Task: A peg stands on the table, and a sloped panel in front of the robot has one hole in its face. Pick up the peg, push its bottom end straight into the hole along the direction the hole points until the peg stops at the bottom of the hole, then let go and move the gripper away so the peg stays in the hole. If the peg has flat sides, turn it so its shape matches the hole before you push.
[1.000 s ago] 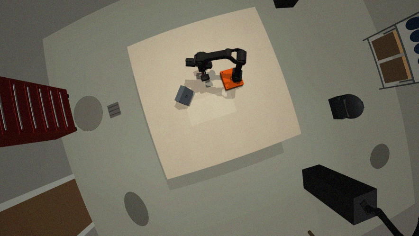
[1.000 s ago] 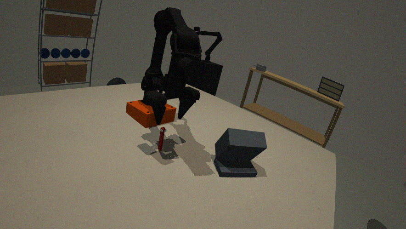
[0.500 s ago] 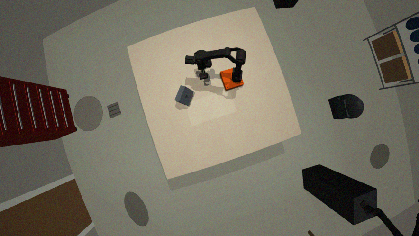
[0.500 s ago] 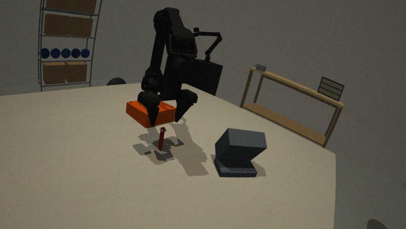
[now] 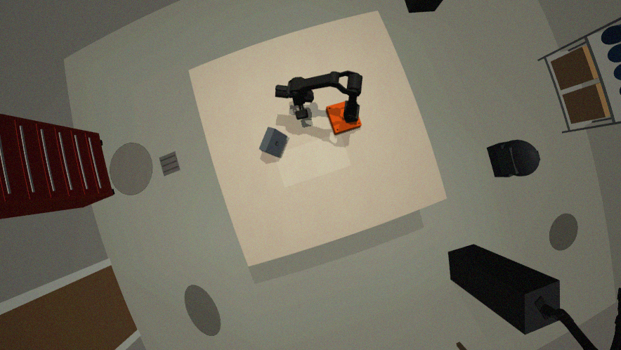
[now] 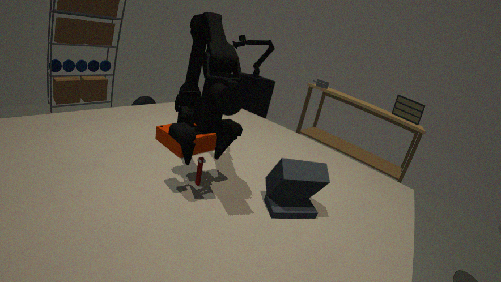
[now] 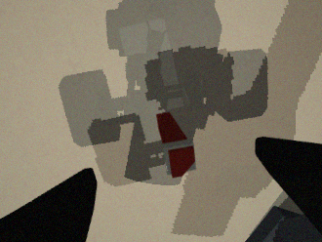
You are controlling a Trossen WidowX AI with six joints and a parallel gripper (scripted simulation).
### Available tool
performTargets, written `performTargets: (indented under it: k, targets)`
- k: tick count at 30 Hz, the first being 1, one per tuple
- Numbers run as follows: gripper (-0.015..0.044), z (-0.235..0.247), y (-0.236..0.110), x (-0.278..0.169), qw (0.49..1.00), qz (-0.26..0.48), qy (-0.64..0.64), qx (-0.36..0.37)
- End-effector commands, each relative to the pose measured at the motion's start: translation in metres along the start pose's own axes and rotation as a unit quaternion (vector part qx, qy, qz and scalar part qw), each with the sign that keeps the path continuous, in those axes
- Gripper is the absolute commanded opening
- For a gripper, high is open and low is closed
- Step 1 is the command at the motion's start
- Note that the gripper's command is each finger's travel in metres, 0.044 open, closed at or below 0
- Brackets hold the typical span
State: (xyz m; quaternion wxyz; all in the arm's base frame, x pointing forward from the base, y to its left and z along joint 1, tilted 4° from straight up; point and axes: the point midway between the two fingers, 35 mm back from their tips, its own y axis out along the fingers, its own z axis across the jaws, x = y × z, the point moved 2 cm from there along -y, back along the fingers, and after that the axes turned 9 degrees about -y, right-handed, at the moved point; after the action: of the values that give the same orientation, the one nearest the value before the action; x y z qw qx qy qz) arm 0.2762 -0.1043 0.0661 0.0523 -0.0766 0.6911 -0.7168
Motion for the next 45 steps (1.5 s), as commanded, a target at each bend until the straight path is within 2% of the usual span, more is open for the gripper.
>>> performTargets:
  k: [1,20,36,39,45]
  targets:
    - [0.044,0.0,0.009,0.001,1.0,-0.003,0.001,0.001]
    - [0.044,-0.001,0.035,0.003,1.0,-0.003,0.001,0.001]
    - [0.002,-0.001,0.031,0.002,1.0,-0.001,0.002,-0.001]
    - [0.0,-0.001,0.031,0.002,1.0,-0.001,0.002,-0.001]
    - [0.0,-0.001,0.029,0.002,1.0,-0.001,0.002,0.0]
